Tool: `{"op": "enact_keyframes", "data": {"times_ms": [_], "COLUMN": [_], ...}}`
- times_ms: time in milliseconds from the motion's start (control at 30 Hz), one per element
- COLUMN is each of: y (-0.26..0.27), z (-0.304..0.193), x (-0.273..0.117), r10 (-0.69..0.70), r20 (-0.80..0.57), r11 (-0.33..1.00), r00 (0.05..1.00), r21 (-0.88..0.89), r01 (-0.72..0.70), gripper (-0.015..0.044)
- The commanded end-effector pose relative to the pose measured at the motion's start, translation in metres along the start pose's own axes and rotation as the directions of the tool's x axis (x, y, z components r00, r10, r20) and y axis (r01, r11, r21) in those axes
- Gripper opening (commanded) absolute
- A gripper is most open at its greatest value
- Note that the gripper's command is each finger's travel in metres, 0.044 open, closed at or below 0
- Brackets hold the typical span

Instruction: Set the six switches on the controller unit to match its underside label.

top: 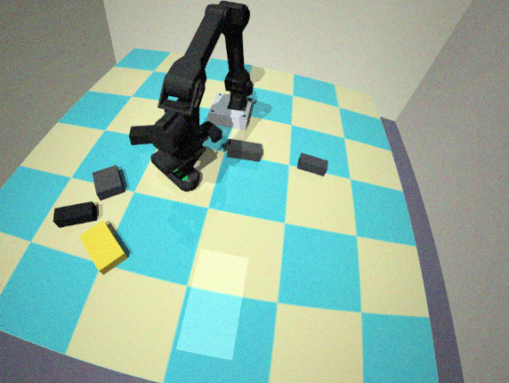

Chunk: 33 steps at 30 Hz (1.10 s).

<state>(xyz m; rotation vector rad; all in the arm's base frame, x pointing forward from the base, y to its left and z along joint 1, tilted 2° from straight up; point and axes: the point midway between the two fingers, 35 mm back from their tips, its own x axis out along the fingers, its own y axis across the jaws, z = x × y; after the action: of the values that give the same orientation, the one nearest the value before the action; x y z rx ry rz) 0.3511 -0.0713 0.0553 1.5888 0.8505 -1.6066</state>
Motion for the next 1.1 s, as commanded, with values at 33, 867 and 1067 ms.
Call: {"op": "enact_keyframes", "data": {"times_ms": [33, 867, 1067], "y": [0.000, 0.001, 0.000], "z": [-0.001, -0.001, -0.001], "x": [0.009, 0.005, -0.018], "r10": [-0.002, -0.002, -0.002], "r20": [-0.001, 0.000, -0.001], "r11": [1.000, 1.000, 1.000], "r00": [1.000, 1.000, 1.000], "r21": [0.003, 0.002, 0.003], "r01": [0.002, 0.002, 0.002], "gripper": [0.0000, 0.0000, 0.0000]}}
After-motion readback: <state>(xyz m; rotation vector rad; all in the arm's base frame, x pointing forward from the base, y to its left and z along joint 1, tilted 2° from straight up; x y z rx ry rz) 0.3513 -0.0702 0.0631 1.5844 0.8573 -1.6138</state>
